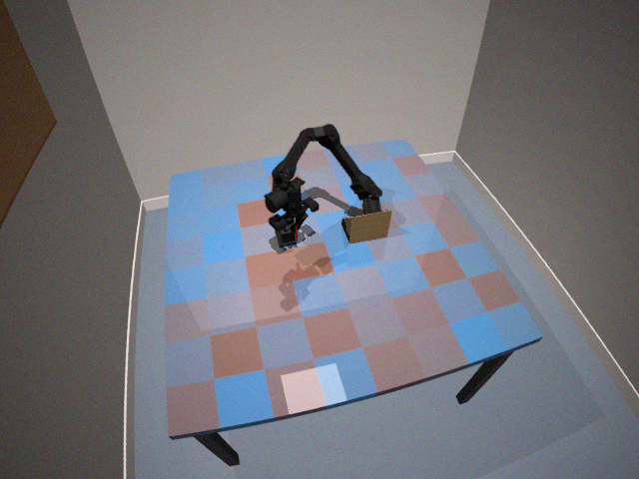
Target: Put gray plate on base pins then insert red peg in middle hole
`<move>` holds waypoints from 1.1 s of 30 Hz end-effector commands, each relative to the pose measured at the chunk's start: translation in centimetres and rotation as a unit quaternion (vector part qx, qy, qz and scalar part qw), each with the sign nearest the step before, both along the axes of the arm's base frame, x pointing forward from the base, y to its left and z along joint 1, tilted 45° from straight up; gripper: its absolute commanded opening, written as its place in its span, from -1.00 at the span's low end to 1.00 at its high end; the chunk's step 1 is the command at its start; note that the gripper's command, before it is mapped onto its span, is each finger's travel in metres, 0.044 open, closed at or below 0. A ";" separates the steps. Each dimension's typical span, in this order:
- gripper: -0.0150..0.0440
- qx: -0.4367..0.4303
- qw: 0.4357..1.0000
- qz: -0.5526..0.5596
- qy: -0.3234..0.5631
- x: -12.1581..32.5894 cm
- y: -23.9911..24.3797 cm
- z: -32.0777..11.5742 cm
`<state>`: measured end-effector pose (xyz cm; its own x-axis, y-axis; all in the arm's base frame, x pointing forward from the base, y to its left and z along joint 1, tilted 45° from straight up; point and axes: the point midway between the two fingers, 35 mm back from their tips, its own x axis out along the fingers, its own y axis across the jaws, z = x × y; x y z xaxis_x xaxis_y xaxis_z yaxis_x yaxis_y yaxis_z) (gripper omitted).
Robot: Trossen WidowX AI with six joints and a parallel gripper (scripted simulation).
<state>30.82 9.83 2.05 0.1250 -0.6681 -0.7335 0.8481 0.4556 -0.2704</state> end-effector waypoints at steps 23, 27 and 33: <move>-0.49 -0.011 1.000 0.001 -0.005 3.4 -5.0 5.3; -0.49 -0.014 1.000 0.001 -0.005 3.8 -5.9 6.1; -0.49 -0.015 1.000 0.000 -0.005 4.0 -6.5 6.6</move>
